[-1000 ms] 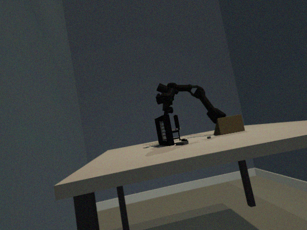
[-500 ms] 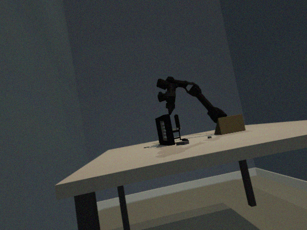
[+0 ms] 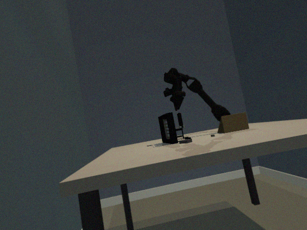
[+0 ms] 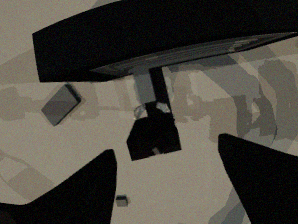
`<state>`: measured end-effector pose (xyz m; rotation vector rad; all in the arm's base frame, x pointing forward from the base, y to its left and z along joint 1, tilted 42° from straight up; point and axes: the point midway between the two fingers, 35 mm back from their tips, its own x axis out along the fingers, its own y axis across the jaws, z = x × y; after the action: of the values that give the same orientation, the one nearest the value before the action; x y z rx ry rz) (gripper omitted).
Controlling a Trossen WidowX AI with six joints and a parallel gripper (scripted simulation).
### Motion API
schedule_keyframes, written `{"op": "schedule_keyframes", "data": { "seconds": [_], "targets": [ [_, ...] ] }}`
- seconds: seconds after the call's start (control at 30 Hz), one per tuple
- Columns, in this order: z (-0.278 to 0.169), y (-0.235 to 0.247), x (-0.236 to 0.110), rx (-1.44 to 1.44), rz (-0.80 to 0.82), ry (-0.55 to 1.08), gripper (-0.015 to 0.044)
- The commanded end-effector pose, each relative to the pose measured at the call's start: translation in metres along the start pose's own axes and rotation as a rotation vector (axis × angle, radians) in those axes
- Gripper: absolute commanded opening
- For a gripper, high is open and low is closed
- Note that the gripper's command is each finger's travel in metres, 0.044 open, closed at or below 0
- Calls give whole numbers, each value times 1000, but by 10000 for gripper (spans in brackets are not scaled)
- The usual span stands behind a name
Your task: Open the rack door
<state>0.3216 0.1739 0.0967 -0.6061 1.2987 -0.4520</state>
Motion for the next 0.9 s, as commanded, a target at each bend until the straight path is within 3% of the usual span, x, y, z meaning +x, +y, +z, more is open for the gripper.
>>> {"op": "schedule_keyframes", "data": {
  "seconds": [0.0,0.87],
  "targets": [
    [-4,10,-2,-49,-79,9,281],
    [-6,9,30,-75,-52,93,281]
  ]
}}
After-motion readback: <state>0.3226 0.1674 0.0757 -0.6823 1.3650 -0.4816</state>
